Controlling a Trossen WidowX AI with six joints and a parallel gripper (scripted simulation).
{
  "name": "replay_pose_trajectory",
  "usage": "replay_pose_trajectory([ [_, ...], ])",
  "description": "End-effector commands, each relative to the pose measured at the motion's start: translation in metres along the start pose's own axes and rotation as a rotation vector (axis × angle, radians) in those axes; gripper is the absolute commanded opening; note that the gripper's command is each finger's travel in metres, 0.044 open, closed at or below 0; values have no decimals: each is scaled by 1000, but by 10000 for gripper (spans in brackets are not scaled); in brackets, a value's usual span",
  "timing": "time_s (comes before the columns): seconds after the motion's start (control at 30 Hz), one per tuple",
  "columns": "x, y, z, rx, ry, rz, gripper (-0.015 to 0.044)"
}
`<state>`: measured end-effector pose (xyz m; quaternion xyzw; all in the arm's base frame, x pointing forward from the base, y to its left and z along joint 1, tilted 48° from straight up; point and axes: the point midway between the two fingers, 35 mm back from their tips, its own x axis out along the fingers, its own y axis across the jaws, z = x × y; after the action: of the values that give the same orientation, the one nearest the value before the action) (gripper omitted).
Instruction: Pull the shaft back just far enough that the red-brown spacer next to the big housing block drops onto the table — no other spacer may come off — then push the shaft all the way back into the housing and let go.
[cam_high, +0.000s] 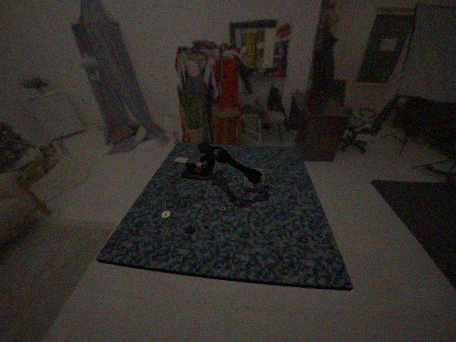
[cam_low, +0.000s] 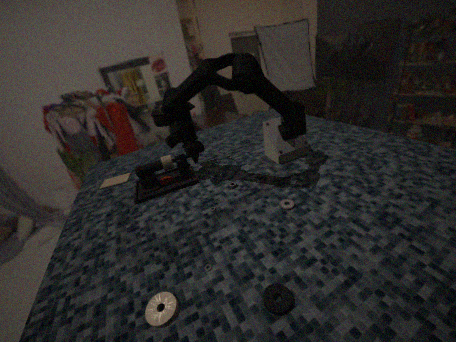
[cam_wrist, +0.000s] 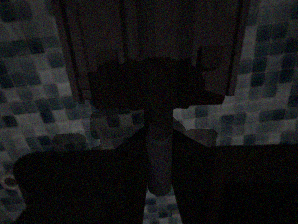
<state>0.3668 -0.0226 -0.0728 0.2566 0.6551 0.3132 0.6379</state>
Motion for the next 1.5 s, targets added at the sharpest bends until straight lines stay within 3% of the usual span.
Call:
replay_pose_trajectory([
  [0.0,-1,1,5,-2,-8,0,0],
  [1.47,-1,1,16,-3,-8,0,0],
])
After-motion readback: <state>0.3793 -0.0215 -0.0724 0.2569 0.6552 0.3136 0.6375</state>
